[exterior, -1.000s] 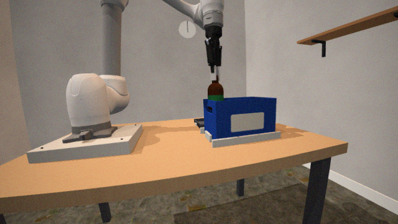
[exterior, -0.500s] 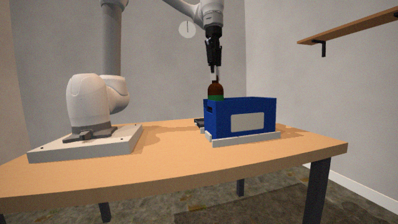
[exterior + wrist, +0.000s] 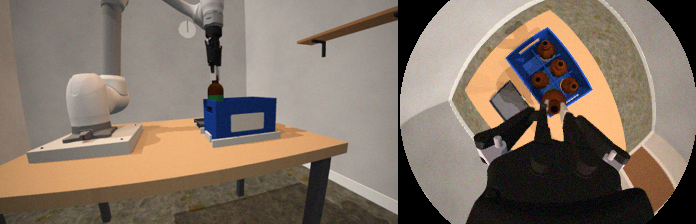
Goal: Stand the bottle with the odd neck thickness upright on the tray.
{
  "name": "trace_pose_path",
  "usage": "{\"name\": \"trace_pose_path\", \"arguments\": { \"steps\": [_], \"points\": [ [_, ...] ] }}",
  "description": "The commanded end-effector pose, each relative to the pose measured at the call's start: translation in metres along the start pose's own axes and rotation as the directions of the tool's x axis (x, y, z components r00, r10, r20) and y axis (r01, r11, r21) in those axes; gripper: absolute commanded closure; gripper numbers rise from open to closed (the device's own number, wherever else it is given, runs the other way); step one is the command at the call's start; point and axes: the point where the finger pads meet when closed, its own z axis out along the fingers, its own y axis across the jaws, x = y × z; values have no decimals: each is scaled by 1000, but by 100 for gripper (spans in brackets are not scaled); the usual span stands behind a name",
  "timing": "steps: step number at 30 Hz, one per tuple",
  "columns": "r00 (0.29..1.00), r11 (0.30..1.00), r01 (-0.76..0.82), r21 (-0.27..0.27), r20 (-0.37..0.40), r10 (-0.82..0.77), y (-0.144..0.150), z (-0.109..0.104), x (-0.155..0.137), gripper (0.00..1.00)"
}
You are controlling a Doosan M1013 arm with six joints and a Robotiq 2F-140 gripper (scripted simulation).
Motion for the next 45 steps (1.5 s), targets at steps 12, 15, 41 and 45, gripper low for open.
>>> {"name": "trace_pose_path", "arguments": {
  "steps": [12,15,41,45],
  "points": [
    [1000,1000,0,0,0,0,0,-1,0,100],
    [1000,1000,0,0,0,0,0,-3,0,100],
    [1000,1000,0,0,0,0,0,-26,0,100],
    [1000,1000,0,0,0,0,0,-31,0,100]
  ]
}}
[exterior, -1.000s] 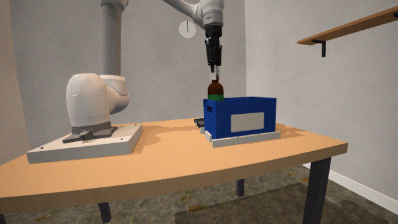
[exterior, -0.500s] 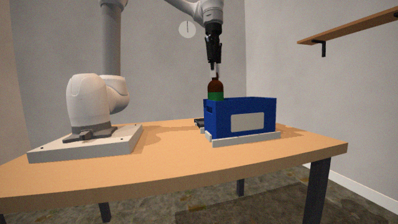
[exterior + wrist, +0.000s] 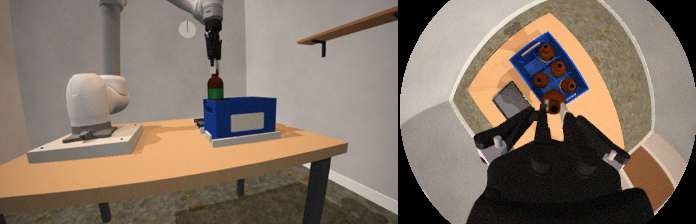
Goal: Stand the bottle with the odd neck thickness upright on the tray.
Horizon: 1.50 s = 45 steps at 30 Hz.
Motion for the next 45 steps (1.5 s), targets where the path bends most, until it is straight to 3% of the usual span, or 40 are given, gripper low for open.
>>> {"name": "trace_pose_path", "arguments": {
  "steps": [1,45],
  "points": [
    [1000,1000,0,0,0,0,0,-3,0,100],
    [1000,1000,0,0,0,0,0,-11,0,100]
  ]
}}
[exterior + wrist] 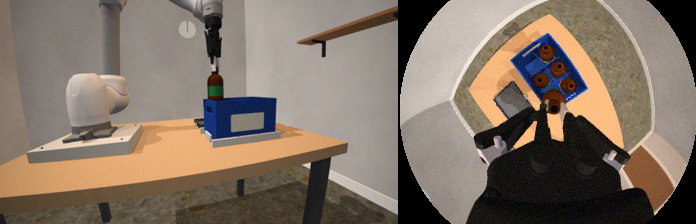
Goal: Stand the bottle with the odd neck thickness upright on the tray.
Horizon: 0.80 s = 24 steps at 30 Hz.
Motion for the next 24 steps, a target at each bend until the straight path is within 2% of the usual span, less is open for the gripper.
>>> {"name": "trace_pose_path", "arguments": {
  "steps": [1,24],
  "points": [
    [1000,1000,0,0,0,0,0,0,0,100],
    [1000,1000,0,0,0,0,0,-4,0,100]
  ]
}}
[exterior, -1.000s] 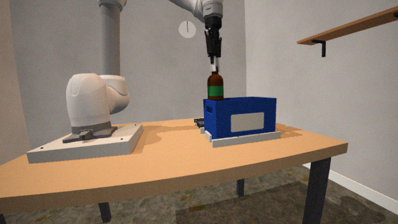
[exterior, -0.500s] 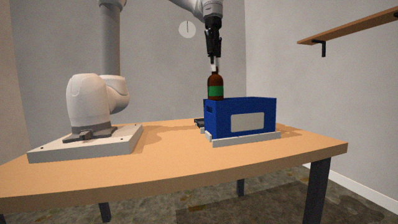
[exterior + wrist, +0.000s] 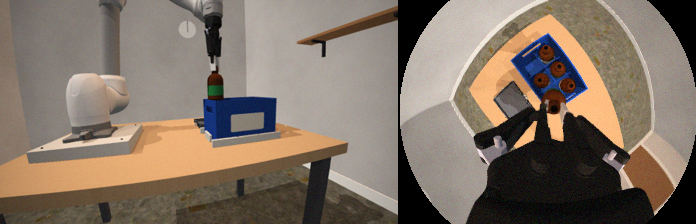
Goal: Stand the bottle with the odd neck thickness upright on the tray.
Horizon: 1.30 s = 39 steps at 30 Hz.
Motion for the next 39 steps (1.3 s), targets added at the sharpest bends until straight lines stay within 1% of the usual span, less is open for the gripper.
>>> {"name": "trace_pose_path", "arguments": {
  "steps": [1,17,39],
  "points": [
    [1000,1000,0,0,0,0,0,-2,0,100],
    [1000,1000,0,0,0,0,0,-16,0,100],
    [1000,1000,0,0,0,0,0,-16,0,100]
  ]
}}
